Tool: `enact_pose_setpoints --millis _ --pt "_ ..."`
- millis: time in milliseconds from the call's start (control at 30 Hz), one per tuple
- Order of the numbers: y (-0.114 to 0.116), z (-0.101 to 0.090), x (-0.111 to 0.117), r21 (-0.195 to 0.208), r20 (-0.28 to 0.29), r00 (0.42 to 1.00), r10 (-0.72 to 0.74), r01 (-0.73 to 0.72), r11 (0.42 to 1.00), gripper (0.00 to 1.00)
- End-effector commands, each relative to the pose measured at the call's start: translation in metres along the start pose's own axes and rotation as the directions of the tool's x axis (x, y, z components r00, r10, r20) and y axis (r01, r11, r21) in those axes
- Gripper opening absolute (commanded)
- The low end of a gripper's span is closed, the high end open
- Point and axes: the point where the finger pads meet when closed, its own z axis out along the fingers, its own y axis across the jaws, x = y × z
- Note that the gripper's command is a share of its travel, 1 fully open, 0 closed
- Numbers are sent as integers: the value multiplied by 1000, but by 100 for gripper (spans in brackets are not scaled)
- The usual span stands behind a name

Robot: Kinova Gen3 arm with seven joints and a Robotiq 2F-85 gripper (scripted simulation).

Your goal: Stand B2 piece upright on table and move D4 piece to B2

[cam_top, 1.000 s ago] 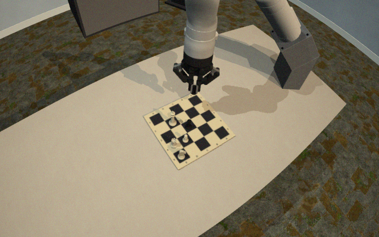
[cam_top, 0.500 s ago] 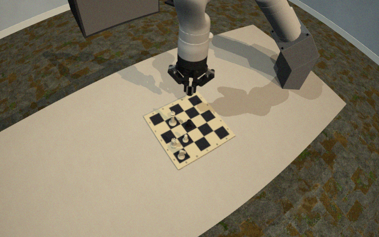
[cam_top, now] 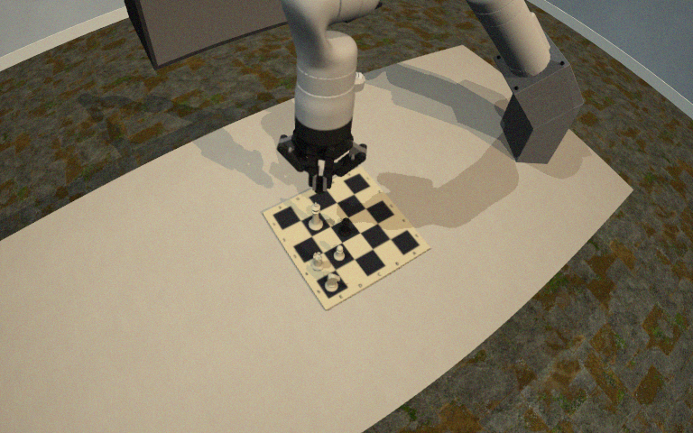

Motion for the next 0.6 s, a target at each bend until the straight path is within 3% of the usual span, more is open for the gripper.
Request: enact_pose_setpoints --millis 0,567 --pt "-11 0 -6 -5 6 1000 28 -28 1000 0" --pt "-70 1 -55 -12 -1 997 75 -75 997 0"
